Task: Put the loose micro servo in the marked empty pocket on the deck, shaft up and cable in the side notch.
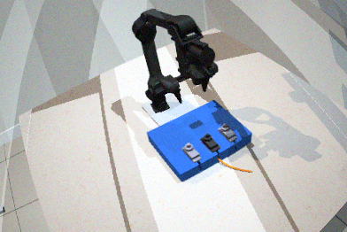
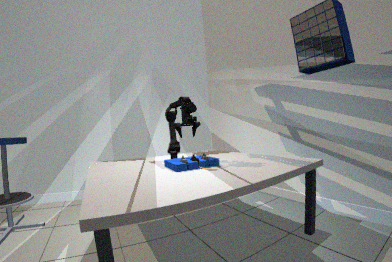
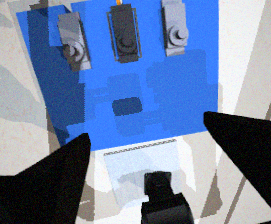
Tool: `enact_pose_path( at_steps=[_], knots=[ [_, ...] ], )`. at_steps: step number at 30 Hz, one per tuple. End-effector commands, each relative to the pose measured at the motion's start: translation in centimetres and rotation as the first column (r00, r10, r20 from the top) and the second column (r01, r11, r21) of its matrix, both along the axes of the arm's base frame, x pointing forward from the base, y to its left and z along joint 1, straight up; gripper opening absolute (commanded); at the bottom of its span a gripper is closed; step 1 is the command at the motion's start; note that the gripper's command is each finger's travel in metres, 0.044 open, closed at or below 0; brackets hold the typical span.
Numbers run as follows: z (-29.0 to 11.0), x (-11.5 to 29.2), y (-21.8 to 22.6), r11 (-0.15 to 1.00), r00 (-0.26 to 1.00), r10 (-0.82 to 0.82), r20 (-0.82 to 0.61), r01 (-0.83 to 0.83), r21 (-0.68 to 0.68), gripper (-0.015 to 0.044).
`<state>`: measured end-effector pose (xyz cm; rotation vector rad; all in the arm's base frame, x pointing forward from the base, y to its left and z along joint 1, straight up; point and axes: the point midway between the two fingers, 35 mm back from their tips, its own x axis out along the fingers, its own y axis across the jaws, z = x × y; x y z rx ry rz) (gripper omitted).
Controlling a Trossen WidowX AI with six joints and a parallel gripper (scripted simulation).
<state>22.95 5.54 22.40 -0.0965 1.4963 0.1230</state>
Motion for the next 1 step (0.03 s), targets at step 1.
enact_pose_path(
  at_steps=[1],
  knots=[
    [0.09,0.02,0.02,1.000,1.000,-0.003,0.000,0.003,0.002,0.0440]
  ],
)
